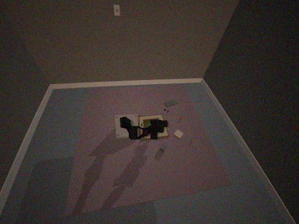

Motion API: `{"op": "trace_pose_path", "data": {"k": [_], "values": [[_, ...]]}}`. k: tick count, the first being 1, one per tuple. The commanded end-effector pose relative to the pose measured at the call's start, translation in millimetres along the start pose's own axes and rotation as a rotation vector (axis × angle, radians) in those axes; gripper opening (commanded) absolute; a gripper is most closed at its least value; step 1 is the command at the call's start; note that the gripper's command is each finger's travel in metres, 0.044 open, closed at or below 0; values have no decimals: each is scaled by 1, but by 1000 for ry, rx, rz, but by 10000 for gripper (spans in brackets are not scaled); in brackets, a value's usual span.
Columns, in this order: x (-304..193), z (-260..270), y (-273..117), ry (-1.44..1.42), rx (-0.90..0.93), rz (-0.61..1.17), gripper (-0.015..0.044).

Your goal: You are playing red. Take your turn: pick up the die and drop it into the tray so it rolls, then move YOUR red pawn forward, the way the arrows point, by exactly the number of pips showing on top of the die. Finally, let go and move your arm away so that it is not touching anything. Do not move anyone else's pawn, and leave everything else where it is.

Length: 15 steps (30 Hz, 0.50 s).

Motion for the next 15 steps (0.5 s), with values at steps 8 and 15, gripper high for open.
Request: {"op": "trace_pose_path", "data": {"k": [8,15], "values": [[-3,-1,19,-9,-5,5,200],[-4,-1,25,-10,-6,5,147]]}}
Point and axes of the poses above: the point midway between the two fingers, 35 mm back from their tips, its own y axis out along the fingers, its own z axis across the jaws, x = y × z, the point moved 3 cm from there along -y, back along the fingers, and after that the axes turned 11 degrees about y, right-handed, at the moved point
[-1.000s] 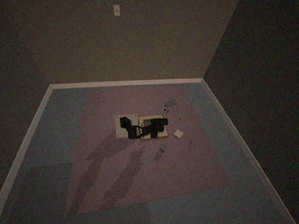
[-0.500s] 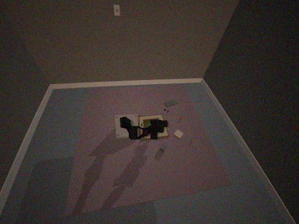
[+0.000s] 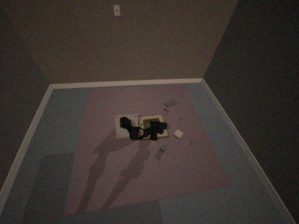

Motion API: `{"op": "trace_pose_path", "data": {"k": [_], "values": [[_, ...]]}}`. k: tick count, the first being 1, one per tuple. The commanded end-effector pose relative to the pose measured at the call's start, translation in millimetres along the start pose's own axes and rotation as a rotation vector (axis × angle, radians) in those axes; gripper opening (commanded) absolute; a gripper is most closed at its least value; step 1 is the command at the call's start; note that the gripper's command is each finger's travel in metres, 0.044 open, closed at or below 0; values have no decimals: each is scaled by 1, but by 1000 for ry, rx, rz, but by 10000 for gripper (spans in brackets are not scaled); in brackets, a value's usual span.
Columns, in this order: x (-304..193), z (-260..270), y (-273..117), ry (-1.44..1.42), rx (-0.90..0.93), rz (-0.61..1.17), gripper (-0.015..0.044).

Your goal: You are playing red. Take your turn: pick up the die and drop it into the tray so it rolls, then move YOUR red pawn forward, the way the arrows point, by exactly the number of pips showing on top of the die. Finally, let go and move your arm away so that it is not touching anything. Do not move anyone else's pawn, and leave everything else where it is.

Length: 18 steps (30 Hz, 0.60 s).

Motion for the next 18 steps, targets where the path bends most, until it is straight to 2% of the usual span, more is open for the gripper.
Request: {"op": "trace_pose_path", "data": {"k": [1,4,10,18], "values": [[-3,0,3,-9,1,5,121],[-3,0,3,-9,1,5,43],[-3,0,3,-9,1,5,3],[0,3,-10,-8,8,7,0]]}}
Point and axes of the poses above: the point midway between the two fingers, 35 mm back from their tips, its own y axis out along the fingers, its own z axis across the jaws, x = y × z, the point moved 3 cm from there along -y, back along the fingers, and after that the axes turned 11 degrees about y, right-handed, at the moved point
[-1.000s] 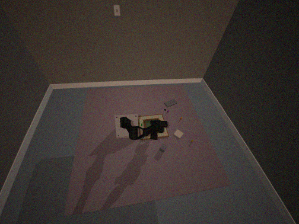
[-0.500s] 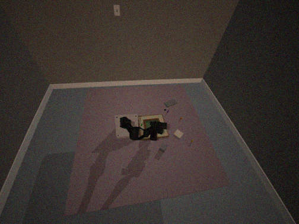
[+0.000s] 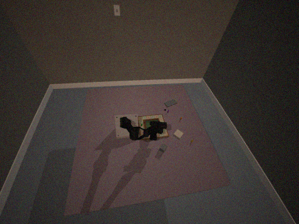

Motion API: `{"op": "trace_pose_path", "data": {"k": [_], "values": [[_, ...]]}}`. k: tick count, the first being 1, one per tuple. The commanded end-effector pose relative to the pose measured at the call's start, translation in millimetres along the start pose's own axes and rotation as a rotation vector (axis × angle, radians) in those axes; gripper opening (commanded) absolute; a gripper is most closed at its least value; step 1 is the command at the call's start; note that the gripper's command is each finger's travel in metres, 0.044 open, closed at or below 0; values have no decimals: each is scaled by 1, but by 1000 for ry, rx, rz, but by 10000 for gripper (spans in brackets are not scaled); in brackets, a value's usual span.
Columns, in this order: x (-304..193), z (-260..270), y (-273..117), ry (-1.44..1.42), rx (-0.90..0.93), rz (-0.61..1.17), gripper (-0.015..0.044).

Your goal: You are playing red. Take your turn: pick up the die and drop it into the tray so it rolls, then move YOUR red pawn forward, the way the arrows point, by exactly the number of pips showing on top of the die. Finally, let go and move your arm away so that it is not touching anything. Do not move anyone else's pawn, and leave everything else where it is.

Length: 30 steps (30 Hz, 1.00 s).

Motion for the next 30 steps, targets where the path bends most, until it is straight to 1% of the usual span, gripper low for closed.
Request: {"op": "trace_pose_path", "data": {"k": [1,19,24,30], "values": [[4,4,-16,6,13,-4,0],[3,2,-120,6,10,-3,0],[3,2,-124,6,8,-4,0],[16,21,-120,7,9,-4,0]]}}
Point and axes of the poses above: the point midway between the two fingers, 35 mm back from their tips, its own y axis out along the fingers, its own z axis across the jaws, x = y × z, the point moved 3 cm from there along -y, back along the fingers, and after that the axes turned 11 degrees about y, right-handed, at the moved point
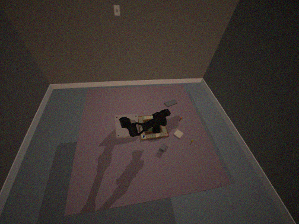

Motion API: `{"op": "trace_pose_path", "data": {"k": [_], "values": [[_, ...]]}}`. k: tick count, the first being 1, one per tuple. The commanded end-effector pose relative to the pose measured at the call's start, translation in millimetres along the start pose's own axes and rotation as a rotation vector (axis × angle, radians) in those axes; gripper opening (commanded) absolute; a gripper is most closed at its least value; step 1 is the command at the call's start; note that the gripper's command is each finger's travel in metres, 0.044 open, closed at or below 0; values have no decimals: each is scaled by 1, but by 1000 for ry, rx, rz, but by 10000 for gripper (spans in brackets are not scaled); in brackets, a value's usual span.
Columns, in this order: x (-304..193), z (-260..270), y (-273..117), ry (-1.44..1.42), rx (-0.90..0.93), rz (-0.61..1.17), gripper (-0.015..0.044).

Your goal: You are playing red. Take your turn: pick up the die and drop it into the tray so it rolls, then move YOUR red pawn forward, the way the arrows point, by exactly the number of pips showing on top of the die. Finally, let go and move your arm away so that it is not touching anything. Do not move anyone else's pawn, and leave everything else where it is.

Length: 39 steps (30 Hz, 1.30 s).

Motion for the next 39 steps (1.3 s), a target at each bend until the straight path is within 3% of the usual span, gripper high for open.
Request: {"op": "trace_pose_path", "data": {"k": [1,39], "values": [[9,14,2,9,6,0,0],[57,169,71,14,9,-3,0]]}}
Point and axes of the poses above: the point midway between the two fingers, 35 mm back from their tips, its own y axis out along the fingers, its own z axis across the jaws, x = y × z, the point moved 3 cm from there along -y, back along the fingers, and after that the axes turned 11 degrees about y, right-handed, at the moved point
